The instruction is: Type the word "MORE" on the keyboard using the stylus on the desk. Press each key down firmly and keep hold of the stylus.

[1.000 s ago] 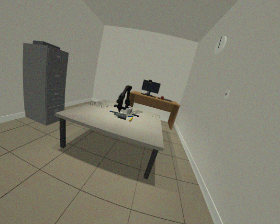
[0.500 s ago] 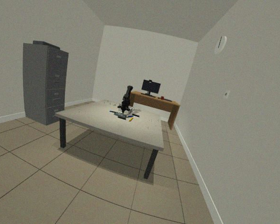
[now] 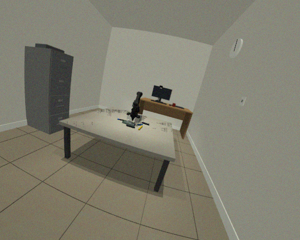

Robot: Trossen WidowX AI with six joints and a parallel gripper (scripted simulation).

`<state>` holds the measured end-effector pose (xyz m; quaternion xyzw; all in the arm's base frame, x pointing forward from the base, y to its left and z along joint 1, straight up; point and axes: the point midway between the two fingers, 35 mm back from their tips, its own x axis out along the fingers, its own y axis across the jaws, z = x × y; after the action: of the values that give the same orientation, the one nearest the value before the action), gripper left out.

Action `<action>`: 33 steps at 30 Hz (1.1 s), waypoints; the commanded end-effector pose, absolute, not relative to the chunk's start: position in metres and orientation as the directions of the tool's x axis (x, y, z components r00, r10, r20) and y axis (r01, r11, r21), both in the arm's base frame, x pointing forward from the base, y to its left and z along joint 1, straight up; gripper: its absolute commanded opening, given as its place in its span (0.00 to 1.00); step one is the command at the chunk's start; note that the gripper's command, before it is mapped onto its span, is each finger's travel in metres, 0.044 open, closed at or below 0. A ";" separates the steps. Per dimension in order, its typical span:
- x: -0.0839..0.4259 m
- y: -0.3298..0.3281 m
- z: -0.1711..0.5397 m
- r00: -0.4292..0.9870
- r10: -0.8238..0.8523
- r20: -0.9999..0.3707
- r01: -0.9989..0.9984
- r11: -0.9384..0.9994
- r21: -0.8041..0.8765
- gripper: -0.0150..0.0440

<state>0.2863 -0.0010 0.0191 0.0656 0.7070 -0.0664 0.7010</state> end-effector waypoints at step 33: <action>0.292 -0.001 0.061 0.026 0.000 -1.000 0.186 0.983 0.005 0.30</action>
<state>0.2919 -0.0008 0.0614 0.0668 0.6948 -0.0653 0.7131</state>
